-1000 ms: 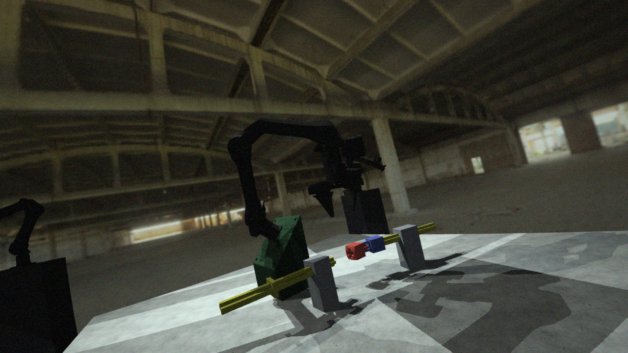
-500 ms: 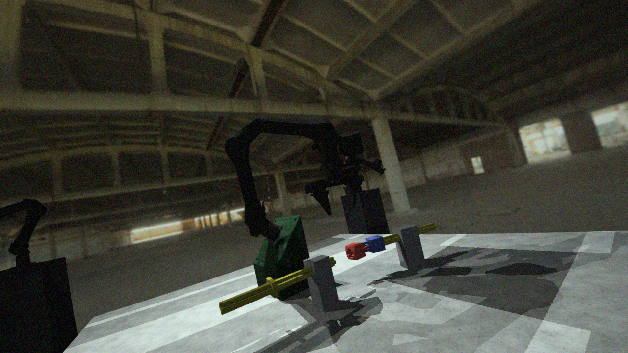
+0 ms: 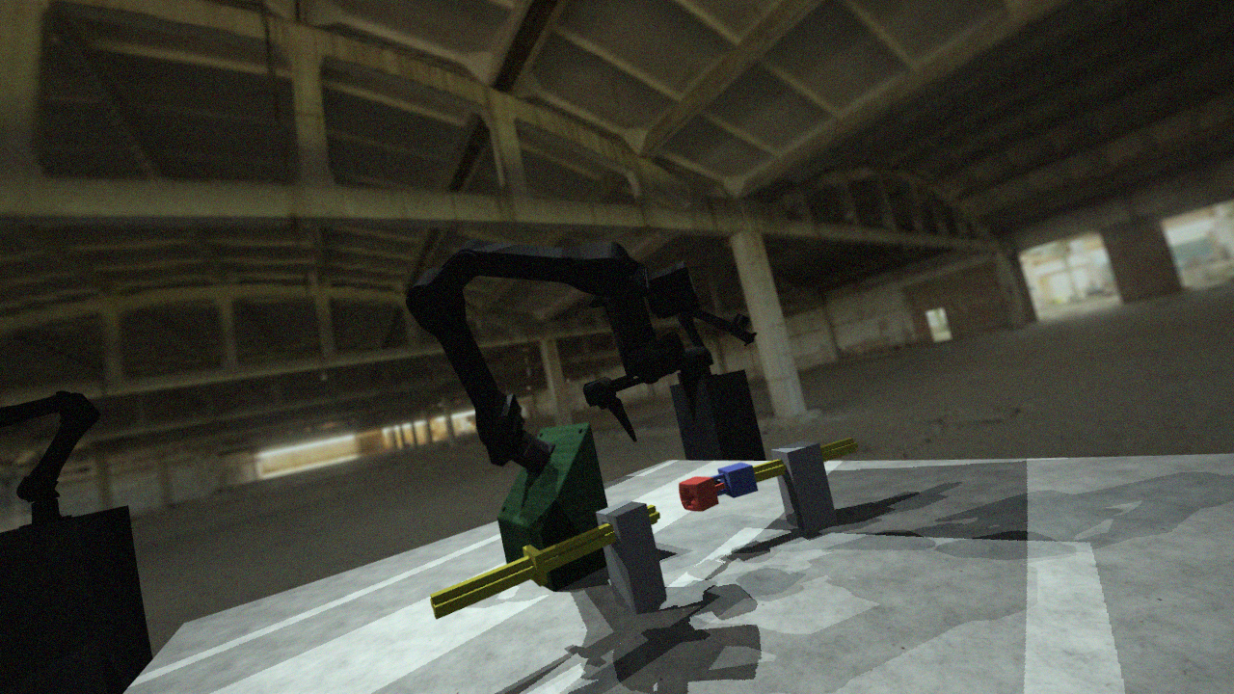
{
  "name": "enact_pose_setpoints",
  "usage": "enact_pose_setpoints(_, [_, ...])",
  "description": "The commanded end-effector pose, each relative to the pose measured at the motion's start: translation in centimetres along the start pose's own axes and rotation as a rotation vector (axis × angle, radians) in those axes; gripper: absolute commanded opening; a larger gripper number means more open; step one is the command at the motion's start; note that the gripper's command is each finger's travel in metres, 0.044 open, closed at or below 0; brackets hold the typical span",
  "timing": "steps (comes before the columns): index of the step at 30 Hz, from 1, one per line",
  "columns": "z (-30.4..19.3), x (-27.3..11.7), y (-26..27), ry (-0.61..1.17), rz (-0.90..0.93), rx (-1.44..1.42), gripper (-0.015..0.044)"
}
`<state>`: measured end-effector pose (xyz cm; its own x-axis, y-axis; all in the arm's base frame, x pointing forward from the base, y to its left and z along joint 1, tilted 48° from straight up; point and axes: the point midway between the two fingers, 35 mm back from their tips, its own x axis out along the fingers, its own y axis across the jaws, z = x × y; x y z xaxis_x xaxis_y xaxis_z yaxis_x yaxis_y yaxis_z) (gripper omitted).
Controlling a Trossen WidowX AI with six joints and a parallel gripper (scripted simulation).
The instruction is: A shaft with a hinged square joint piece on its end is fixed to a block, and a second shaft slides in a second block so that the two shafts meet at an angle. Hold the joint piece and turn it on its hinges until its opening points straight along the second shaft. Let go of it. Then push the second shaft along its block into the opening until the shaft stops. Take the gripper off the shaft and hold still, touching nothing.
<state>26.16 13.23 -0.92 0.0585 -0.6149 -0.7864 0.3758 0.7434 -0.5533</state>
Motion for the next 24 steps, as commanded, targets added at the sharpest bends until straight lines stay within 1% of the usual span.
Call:
enact_pose_setpoints(1, [0.4, 0.4, -0.8, 0.038, 0.044, 0.152, 0.0440])
enact_pose_setpoints(24, [2.3, 2.4, -4.7, 0.219, 0.212, 0.864, 0.0440])
